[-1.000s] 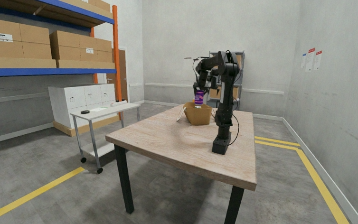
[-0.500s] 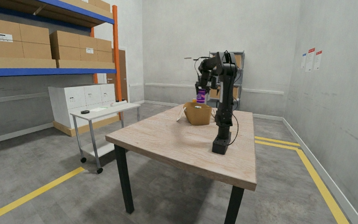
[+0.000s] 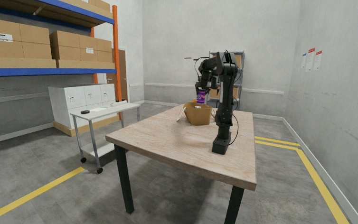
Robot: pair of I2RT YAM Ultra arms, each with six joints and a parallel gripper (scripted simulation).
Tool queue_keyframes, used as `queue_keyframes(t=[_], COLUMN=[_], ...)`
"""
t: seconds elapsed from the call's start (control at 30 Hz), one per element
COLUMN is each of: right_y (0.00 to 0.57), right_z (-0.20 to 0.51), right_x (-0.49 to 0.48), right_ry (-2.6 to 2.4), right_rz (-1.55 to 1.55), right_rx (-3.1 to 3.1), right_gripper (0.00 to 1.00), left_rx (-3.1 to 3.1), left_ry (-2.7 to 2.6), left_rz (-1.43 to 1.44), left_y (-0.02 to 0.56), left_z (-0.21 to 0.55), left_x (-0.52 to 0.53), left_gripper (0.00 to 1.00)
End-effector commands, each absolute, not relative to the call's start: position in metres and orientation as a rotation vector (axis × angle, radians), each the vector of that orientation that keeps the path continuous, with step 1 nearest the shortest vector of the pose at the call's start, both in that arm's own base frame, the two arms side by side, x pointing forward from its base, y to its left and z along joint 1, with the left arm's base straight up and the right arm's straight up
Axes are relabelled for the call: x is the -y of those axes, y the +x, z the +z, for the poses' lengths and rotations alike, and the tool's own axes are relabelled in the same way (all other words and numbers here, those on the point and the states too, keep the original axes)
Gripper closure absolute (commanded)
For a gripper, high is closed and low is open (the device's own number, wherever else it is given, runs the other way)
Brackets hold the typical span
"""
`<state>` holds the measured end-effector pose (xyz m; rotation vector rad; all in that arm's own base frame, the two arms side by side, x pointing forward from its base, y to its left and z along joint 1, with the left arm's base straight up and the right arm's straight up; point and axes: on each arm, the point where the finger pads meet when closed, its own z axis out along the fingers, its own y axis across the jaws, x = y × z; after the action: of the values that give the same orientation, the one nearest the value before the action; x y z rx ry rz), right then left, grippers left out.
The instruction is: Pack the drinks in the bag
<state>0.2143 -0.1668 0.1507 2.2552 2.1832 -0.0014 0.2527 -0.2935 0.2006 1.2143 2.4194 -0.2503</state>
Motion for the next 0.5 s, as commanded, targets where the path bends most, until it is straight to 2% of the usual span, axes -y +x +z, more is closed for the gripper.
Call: queue_keyframes(t=[0.0, 0.47], right_y=[0.218, 0.218], right_z=[0.154, 0.154], right_x=[0.174, 0.174], right_ry=[2.256, 2.256], right_rz=[-0.020, -0.020], right_rx=[-2.167, -2.167], right_gripper=[0.00, 0.00], left_rx=[-2.292, -2.312], left_ry=[1.131, 1.144], left_rz=[-0.315, -0.304], left_y=[0.262, 0.260], left_z=[0.243, 0.219], left_x=[0.300, 0.299], left_gripper=[0.30, 0.30])
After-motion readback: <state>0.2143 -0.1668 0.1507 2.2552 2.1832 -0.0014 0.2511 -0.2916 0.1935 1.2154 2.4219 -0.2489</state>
